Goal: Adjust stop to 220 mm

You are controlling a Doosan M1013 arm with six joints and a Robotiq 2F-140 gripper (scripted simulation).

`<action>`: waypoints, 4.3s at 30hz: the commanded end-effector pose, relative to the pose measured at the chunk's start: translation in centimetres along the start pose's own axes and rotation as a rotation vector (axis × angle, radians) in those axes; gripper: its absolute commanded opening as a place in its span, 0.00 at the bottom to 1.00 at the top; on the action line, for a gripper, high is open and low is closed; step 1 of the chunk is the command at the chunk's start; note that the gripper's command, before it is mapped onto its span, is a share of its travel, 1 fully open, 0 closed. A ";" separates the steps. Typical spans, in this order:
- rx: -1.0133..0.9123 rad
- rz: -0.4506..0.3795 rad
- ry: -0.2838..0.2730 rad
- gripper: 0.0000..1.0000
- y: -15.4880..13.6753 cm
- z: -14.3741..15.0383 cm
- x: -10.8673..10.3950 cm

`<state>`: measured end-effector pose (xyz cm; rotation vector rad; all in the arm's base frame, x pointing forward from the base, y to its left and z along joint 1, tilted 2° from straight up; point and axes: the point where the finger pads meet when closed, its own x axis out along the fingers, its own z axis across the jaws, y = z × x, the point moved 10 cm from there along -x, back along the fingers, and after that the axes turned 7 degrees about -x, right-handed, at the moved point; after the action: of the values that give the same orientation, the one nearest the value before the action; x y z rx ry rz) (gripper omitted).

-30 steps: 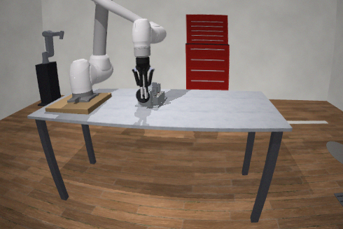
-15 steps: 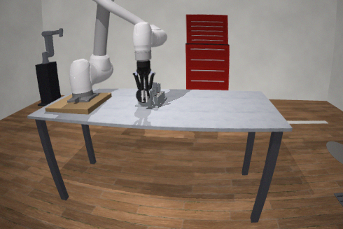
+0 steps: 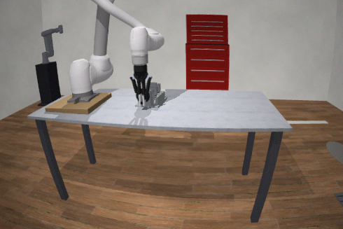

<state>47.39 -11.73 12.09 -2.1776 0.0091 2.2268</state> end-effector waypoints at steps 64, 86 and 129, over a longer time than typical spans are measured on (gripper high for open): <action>0.000 -0.001 -0.004 0.04 0.1 -0.9 -5.2; 0.000 -0.001 -0.004 0.04 0.2 -1.8 -1.8; 0.000 -0.001 -0.004 0.04 -0.4 3.5 -1.1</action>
<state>44.09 -11.26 13.01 -2.1730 0.0079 2.2309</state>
